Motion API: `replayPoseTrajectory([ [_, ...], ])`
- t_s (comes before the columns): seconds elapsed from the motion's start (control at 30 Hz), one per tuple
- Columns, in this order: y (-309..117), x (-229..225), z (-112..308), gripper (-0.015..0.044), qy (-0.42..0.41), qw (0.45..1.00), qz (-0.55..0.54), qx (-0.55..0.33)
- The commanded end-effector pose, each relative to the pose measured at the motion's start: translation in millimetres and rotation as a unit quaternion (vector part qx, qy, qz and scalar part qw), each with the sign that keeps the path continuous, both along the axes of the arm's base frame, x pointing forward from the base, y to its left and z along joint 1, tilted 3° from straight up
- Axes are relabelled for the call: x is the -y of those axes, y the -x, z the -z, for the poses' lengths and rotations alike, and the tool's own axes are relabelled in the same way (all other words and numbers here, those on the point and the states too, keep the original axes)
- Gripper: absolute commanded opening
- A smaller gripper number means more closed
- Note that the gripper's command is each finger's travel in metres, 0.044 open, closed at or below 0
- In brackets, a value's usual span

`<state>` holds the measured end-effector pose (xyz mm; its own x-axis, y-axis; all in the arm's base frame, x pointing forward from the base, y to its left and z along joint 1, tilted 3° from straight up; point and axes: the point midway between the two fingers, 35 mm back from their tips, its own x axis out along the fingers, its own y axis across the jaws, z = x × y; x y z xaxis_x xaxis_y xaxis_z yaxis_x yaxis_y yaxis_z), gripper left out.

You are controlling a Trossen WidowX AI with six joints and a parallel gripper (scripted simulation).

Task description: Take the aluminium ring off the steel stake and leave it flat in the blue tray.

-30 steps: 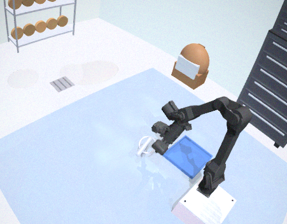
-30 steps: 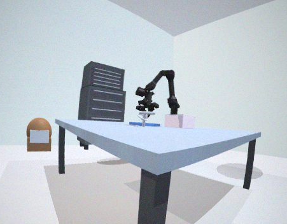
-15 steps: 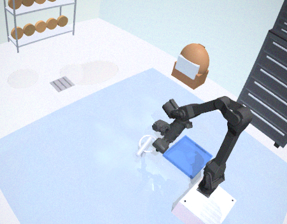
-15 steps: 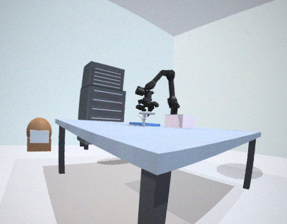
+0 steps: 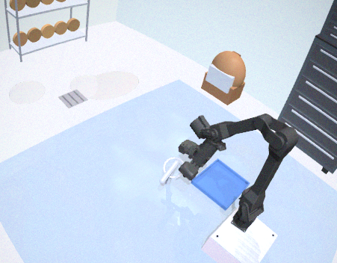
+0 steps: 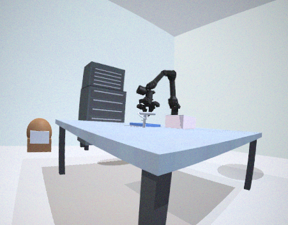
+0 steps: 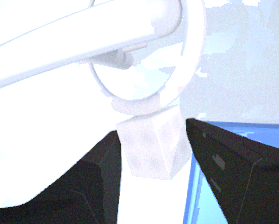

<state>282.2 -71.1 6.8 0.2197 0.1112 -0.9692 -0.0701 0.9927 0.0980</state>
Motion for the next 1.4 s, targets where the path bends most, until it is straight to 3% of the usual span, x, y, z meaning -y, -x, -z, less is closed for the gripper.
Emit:
replayPoseTrajectory([
  [0.0,0,-5,-5,0.0,0.011,1.0,-0.002,0.006],
  [1.37,5,-45,0,0.0,0.139,0.99,-0.006,0.025],
])
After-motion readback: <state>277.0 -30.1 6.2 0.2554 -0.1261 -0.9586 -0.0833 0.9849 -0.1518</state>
